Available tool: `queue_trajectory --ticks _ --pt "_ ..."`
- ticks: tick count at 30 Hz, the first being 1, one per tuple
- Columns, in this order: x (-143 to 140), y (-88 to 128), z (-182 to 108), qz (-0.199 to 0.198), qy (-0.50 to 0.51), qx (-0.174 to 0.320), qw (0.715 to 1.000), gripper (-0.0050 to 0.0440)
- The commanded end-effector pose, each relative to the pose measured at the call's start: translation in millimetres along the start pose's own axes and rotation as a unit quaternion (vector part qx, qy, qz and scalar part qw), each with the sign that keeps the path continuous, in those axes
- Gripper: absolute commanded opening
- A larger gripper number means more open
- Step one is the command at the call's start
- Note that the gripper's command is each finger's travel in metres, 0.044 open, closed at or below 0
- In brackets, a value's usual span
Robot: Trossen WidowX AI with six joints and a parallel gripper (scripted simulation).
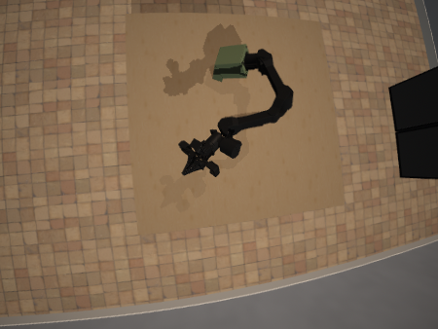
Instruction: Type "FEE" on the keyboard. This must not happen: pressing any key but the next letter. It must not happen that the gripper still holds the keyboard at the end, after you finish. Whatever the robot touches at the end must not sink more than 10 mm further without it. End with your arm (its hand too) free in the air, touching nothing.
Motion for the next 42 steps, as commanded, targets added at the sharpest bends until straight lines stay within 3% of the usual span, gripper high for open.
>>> queue_trajectory --ticks 1,18,25,32,34,35,42 --pt "0.0 0.0 0.0 0.0 0.0 0.0 1.0 0.0" --pt "1.0 1.4 -1.7 -0.003 0.007 0.005 1.0 0.0" --pt "18.9 36.5 -35.6 -0.053 0.135 0.123 0.982 0.0" --pt "29.7 76.4 -61.1 -0.076 0.234 0.232 0.941 0.0" --pt "29.7 76.4 -61.1 -0.076 0.234 0.232 0.941 0.0" --pt "32.5 92.0 -68.8 -0.08 0.265 0.269 0.923 0.0" --pt "38.2 142.5 -87.9 -0.077 0.341 0.379 0.856 0.0"
Point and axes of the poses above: the point midway between the two fingers, 35 mm back from their tips, its own y axis back along the fingers, its own x axis across the jaws, z = x × y, the point moved 7 cm from there along y, back along the fingers, and after that the axes turned 5 degrees about -y, right-handed, at the moved point
